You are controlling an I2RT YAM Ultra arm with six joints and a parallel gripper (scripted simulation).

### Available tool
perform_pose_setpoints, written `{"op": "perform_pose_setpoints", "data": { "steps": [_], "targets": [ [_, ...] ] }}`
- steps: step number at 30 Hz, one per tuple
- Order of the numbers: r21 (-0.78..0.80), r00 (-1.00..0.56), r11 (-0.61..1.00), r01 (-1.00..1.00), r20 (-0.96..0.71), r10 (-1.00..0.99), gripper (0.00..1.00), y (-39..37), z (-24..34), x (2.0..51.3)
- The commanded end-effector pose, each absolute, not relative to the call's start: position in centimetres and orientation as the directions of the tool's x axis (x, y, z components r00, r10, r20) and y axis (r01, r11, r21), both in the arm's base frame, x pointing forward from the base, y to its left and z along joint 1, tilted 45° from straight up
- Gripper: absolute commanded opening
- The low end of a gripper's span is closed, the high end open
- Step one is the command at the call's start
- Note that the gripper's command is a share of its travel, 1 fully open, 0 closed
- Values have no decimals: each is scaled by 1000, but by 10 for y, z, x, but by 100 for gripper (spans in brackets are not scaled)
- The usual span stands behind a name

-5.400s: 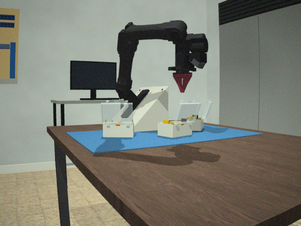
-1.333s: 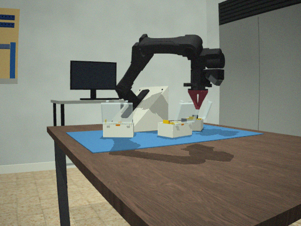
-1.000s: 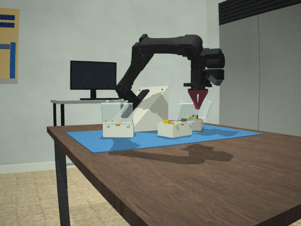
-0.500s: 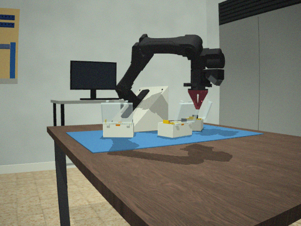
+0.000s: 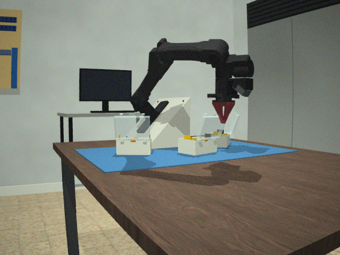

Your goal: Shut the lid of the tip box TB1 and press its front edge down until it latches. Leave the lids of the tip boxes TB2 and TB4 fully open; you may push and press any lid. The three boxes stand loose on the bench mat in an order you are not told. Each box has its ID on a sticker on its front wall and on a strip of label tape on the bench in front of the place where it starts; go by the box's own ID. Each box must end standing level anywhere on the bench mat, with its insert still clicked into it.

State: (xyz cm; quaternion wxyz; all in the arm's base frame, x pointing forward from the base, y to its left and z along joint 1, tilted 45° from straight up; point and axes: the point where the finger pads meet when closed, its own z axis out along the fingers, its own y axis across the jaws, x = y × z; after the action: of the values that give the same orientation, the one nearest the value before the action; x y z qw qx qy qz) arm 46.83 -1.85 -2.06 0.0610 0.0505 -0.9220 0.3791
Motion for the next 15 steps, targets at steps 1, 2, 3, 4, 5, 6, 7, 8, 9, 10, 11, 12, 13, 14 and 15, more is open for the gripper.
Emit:
{"op": "perform_pose_setpoints", "data": {
  "steps": [1,2,3,4,5,6,7,8,9,10,11,12,13,14,15],
  "targets": [
    [-693,-989,707,-142,136,-64,0,-10,-15,469],
    [-693,-989,707,-142,136,-64,0,-10,-15,468],
    [-693,-989,707,-142,136,-64,0,-10,-15,466],
    [-693,-989,707,-142,136,-64,0,-10,-15,465],
    [-693,-989,707,-142,136,-64,0,-10,-14,464],
    [-693,-989,707,-142,136,-64,0,-10,-14,462],
    [-693,-989,707,-142,137,-64,0,-10,-14,461],
    [-693,-989,707,-142,137,-64,0,-10,-13,460],
    [-693,-989,707,-142,137,-64,0,-10,-13,458],
    [-693,-989,707,-142,137,-64,0,-10,-13,458],
    [-693,-989,707,-142,137,-64,0,-10,-13,458],
    [-693,-989,707,-142,137,-64,0,-10,-13,457],
    [-693,-989,707,-142,137,-64,0,-10,-12,456],
    [-693,-989,707,-142,137,-64,0,-10,-12,455],
    [-693,-989,707,-142,137,-64,0,-10,-12,453]
  ]
}}
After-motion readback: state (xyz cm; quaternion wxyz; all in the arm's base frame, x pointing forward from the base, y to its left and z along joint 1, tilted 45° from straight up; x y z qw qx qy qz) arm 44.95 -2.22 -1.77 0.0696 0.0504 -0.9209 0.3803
